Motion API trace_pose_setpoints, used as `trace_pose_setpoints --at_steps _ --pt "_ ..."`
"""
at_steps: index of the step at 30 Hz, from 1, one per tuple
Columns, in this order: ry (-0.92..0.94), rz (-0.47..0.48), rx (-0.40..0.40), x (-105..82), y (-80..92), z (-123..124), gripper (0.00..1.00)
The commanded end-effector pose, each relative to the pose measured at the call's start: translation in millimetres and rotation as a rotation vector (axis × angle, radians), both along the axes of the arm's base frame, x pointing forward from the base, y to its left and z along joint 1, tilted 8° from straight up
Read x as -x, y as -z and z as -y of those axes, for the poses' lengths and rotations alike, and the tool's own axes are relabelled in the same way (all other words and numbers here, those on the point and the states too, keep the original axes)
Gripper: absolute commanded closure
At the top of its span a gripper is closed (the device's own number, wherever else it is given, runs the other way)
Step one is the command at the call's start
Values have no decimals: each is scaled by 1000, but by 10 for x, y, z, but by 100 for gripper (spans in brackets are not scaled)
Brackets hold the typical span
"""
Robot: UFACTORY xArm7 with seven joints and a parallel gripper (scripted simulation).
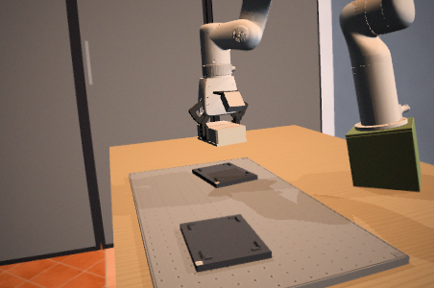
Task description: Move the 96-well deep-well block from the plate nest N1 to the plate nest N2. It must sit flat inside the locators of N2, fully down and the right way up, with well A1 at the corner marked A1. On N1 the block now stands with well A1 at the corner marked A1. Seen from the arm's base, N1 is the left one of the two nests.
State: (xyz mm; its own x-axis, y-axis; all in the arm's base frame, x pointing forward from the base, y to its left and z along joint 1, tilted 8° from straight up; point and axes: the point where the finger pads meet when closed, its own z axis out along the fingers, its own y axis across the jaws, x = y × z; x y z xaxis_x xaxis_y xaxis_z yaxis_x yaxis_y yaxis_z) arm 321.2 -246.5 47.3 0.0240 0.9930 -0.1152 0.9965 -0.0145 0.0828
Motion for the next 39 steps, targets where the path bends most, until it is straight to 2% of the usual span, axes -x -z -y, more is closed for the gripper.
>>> trace_pose_setpoints --at_steps 1,22,39 --pt "0 3 1 -12 -10 5 100" --pt "0 3 1 -16 7 1 100" --pt "0 3 1 -39 254 29 100"
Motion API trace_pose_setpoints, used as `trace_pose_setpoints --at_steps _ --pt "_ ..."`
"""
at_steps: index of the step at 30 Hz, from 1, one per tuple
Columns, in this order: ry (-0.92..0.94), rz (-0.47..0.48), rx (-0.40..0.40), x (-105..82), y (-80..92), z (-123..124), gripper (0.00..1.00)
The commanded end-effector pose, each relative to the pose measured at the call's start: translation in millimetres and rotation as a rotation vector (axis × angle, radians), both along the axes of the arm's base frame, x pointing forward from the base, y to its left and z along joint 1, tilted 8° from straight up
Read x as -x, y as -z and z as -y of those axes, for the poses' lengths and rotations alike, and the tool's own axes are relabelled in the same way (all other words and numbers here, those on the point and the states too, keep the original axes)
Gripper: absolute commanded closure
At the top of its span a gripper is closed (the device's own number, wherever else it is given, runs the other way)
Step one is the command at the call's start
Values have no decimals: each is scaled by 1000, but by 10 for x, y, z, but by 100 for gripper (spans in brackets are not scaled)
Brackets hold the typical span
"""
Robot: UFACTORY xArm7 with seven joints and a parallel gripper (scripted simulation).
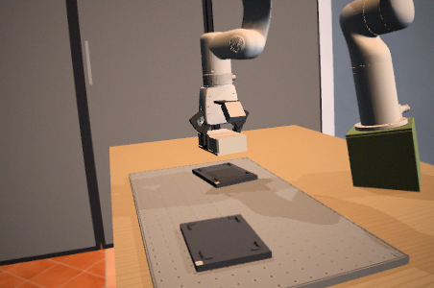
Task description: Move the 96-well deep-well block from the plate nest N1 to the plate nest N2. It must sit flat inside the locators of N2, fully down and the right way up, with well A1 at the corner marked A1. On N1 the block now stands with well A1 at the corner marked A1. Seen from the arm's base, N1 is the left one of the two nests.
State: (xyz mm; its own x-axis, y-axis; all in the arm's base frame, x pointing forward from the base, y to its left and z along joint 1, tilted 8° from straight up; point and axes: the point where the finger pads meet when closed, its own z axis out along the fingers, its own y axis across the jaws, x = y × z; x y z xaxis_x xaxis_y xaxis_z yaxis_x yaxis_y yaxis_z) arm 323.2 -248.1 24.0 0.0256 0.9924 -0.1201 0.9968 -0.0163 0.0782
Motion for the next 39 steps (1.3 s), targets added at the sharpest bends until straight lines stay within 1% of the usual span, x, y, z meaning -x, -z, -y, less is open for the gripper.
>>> trace_pose_setpoints --at_steps 1,31,39 --pt "-2 8 -3 -22 38 15 100" --pt "-2 8 -3 -61 500 71 100" --pt "-2 8 -3 -61 503 71 100"
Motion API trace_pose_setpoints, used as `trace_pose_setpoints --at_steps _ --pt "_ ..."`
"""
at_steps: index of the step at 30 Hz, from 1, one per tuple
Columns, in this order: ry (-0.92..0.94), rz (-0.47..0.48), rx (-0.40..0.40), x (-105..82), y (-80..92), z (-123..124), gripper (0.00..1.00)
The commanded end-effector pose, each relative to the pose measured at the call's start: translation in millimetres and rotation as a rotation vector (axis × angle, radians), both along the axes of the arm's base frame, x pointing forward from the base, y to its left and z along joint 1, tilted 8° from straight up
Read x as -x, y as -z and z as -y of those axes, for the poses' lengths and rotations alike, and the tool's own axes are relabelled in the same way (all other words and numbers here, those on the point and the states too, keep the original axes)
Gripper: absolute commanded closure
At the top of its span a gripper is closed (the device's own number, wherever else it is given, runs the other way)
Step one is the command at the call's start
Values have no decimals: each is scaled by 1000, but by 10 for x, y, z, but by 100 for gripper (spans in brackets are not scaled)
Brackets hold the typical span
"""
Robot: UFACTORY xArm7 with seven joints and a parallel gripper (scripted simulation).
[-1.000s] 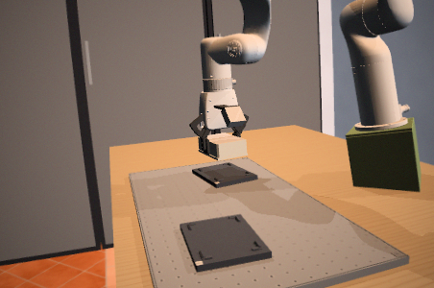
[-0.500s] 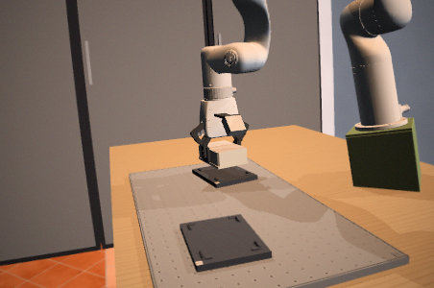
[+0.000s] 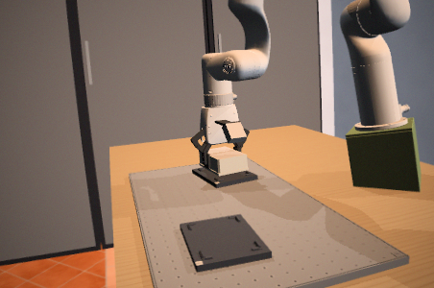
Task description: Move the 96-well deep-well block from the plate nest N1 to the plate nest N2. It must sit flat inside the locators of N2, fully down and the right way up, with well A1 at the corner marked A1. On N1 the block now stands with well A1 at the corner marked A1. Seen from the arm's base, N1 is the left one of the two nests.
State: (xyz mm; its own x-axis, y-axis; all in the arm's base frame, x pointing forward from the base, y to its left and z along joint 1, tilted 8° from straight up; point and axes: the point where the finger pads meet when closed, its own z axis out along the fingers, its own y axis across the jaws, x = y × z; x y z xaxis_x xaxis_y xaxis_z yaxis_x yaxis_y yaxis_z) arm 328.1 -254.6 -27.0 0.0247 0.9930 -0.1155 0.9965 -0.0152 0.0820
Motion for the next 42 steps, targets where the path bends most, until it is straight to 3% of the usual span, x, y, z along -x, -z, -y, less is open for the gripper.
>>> trace_pose_setpoints --at_steps 1,42 --pt "0 4 1 -11 -7 6 100" --pt "0 4 1 -13 38 10 100"
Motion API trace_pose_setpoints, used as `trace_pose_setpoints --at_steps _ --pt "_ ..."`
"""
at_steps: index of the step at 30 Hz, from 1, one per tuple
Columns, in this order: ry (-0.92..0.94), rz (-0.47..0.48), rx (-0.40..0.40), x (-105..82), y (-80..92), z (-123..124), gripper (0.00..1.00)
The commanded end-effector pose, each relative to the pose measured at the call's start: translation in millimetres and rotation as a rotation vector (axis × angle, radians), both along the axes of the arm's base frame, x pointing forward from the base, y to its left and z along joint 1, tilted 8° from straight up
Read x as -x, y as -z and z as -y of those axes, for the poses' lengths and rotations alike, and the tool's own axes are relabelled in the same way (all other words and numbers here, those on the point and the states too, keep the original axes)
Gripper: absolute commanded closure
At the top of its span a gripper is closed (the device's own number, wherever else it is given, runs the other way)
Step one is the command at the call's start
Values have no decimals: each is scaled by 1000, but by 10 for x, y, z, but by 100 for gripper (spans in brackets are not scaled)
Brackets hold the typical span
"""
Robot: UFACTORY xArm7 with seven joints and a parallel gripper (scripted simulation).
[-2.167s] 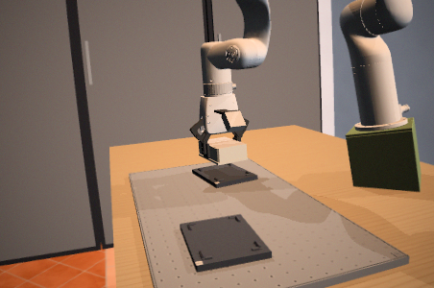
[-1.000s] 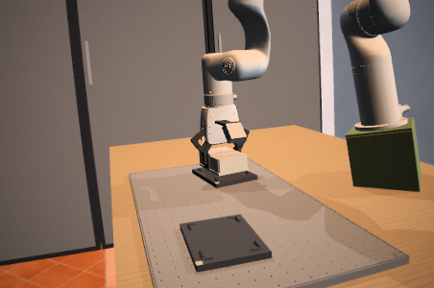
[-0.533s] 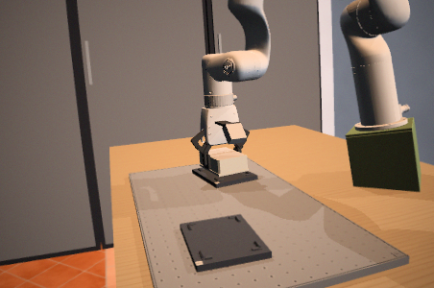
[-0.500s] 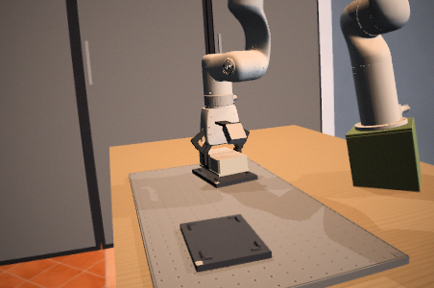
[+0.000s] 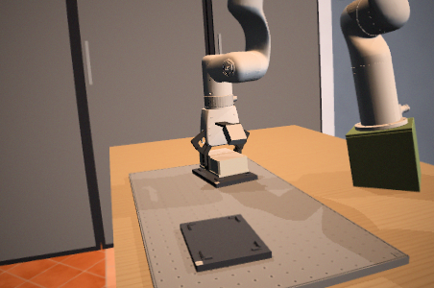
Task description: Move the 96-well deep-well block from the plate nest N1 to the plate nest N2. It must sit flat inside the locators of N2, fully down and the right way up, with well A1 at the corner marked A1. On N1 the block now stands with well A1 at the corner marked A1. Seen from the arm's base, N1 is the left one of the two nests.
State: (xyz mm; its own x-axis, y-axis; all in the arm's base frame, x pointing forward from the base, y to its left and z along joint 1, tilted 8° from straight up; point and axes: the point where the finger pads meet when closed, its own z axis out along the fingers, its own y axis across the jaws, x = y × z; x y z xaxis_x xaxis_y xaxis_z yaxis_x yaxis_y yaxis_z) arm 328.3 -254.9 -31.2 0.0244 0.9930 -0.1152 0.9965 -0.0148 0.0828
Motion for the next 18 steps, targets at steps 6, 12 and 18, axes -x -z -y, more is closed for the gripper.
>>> trace_pose_setpoints --at_steps 6,12,18 --pt "0 3 2 -12 2 8 100" --pt "0 3 2 -13 12 9 100" --pt "0 3 2 -13 22 10 100"
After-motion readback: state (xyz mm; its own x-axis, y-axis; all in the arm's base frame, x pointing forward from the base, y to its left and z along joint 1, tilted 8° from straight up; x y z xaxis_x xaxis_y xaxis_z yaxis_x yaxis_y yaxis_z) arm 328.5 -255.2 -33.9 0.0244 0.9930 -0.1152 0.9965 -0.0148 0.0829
